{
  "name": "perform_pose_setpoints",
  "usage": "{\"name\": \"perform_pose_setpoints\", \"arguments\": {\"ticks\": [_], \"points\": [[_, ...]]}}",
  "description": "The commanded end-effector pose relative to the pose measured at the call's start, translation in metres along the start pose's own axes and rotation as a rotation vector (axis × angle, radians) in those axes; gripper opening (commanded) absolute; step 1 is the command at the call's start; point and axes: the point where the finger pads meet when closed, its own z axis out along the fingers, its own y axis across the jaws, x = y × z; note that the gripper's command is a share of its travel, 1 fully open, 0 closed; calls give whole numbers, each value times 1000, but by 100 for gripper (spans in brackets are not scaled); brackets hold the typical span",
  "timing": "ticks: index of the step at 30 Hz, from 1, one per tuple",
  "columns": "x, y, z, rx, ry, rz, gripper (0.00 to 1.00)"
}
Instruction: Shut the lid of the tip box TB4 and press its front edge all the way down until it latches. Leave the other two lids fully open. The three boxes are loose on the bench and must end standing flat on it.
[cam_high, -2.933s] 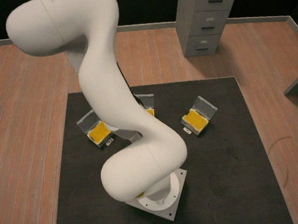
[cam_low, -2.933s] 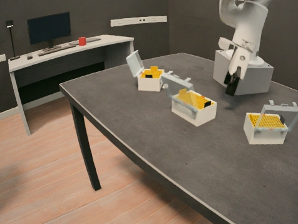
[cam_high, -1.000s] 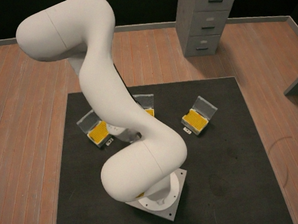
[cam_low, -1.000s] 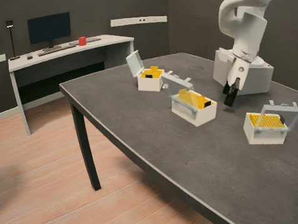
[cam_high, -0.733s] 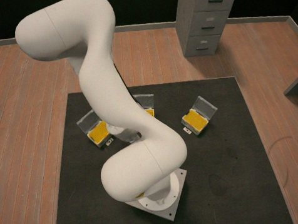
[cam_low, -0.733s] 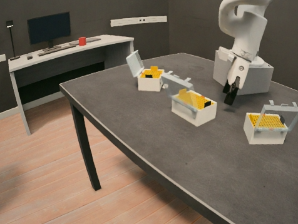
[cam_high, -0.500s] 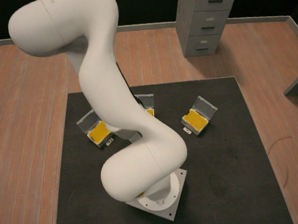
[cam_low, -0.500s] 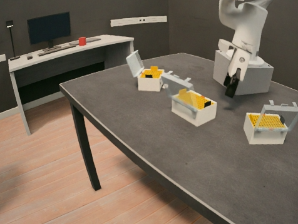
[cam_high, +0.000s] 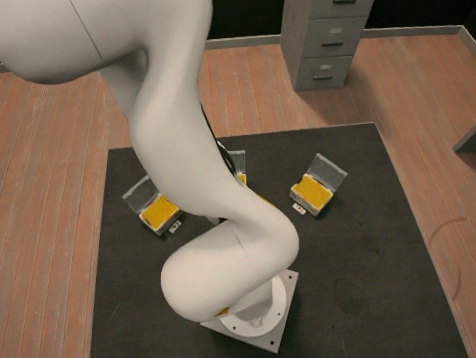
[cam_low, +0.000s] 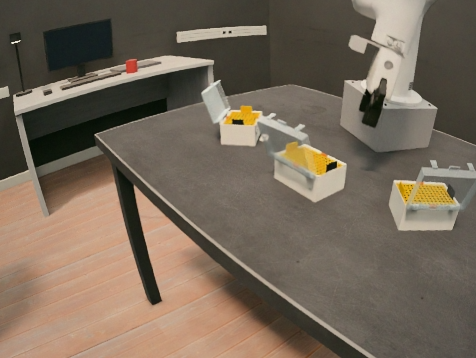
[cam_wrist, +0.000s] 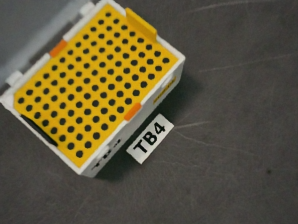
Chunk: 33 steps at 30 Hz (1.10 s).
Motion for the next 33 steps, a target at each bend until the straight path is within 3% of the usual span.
{"name": "perform_pose_setpoints", "arguments": {"ticks": [1,8,19,20,33], "points": [[6,-1,-22,-6,4,-1,100],[14,-1,-50,-6,4,-1,100],[14,-1,-50,-6,4,-1,100],[14,-1,-50,-6,4,-1,0],[14,-1,-50,-6,4,-1,0]]}}
